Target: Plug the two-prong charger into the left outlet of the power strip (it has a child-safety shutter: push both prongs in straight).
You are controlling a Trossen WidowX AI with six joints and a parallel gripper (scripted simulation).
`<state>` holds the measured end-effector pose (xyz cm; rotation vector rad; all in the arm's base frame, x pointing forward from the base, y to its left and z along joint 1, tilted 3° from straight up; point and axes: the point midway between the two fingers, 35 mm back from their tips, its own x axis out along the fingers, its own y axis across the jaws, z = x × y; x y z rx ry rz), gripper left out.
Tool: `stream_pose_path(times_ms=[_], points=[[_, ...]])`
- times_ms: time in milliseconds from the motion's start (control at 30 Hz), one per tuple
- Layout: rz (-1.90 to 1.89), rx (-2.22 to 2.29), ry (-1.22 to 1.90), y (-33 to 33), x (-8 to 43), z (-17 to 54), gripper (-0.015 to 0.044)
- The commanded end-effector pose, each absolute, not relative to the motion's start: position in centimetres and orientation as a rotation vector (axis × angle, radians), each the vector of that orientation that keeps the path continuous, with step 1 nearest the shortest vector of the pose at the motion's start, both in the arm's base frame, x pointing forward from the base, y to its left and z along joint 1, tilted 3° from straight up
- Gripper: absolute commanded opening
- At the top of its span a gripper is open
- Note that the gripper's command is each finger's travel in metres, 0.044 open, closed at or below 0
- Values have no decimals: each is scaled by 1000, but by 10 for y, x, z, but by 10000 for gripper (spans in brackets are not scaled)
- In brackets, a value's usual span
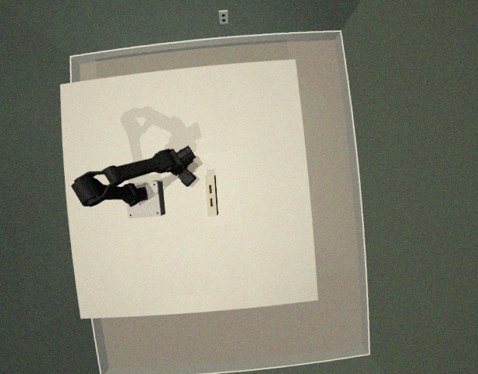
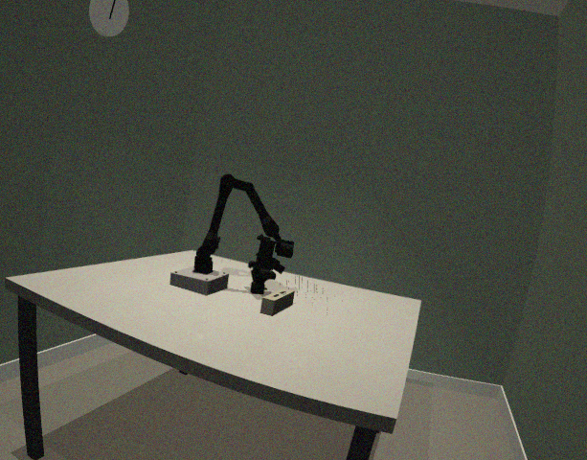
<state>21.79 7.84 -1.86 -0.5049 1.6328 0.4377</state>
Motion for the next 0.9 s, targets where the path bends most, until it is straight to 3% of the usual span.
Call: stream_pose_path(times_ms=[0,333,867], points=[[439,-504,1622,80,221,-6,0],[443,-505,1624,78,217,34,0],[337,-398,1643,58,222,26,0]])
